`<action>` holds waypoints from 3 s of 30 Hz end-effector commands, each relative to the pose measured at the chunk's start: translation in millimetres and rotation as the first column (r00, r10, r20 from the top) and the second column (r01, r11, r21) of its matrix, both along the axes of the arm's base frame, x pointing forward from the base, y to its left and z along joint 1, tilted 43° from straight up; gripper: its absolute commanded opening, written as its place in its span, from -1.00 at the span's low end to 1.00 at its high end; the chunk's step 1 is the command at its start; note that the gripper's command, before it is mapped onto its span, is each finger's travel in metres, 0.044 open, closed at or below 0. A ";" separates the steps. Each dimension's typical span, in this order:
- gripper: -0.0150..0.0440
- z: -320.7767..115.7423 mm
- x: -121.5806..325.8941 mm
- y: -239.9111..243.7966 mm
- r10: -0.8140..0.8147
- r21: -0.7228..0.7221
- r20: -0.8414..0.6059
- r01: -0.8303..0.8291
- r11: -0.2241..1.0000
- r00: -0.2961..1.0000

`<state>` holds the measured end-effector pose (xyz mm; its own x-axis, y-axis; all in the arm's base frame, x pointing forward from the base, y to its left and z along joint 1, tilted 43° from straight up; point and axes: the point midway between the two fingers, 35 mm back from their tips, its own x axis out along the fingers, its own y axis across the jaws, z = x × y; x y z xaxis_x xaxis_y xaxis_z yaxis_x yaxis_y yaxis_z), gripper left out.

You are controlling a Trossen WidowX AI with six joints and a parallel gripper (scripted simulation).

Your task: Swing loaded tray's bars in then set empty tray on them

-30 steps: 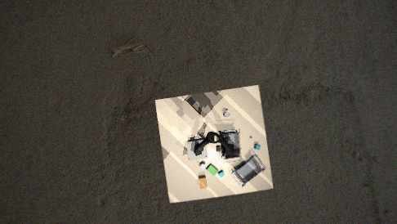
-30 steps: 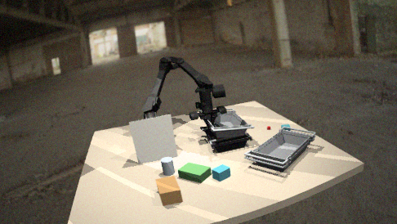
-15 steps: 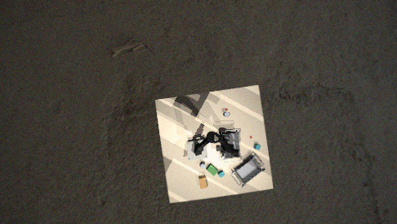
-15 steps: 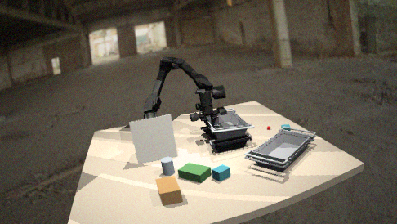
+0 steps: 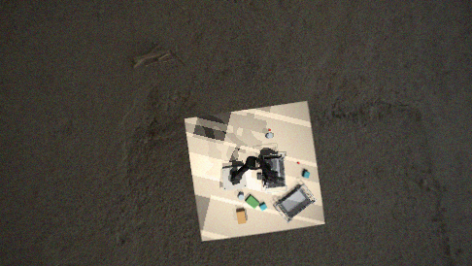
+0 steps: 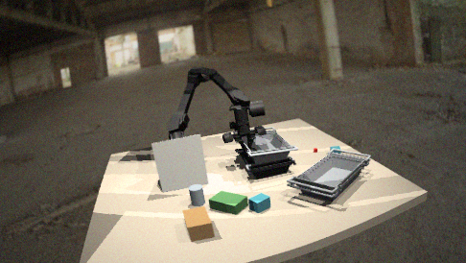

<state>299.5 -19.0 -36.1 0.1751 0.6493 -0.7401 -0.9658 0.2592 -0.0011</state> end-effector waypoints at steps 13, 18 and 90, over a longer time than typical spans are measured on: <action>-0.49 -4.3 -5.5 7.6 0.017 0.008 -0.027 -0.017 1.000 0.999; -0.49 -4.3 -5.5 7.6 0.017 0.008 -0.027 -0.017 1.000 0.999; 1.00 7.7 -4.4 -5.7 0.017 0.004 -0.024 -0.017 1.000 1.000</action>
<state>292.4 -14.0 -36.4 0.1336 0.6635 -0.7362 -0.9709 0.2365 0.0370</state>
